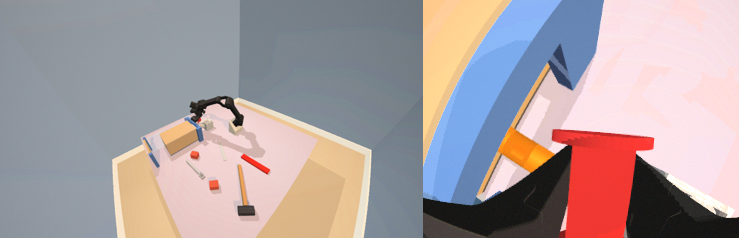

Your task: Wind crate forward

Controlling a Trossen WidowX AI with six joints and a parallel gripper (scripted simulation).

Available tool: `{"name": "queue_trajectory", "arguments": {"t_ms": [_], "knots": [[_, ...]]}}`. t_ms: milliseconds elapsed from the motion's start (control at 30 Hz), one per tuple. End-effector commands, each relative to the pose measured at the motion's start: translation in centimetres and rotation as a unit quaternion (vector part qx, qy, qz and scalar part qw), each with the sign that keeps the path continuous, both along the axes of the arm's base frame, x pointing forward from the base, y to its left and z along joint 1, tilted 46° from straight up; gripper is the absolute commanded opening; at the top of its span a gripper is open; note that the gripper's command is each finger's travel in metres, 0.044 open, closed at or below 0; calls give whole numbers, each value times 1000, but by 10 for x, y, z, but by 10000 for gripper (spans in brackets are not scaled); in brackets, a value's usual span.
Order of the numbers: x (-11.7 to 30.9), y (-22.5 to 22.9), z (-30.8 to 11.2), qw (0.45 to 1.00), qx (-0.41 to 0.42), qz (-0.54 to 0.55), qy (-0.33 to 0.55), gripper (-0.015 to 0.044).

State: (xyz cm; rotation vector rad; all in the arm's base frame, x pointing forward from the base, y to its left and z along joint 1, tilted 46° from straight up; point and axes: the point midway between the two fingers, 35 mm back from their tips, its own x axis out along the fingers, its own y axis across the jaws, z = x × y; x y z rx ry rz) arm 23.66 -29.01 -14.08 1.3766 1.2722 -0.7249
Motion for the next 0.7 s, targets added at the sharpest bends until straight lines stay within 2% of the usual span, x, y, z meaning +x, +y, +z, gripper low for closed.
{"name": "queue_trajectory", "arguments": {"t_ms": [0, 667], "knots": [[3, 13, 7, 1000, 15, 1, -3, 0], [5, 33, 26, 1000, 16, 1, -3, 0]]}}
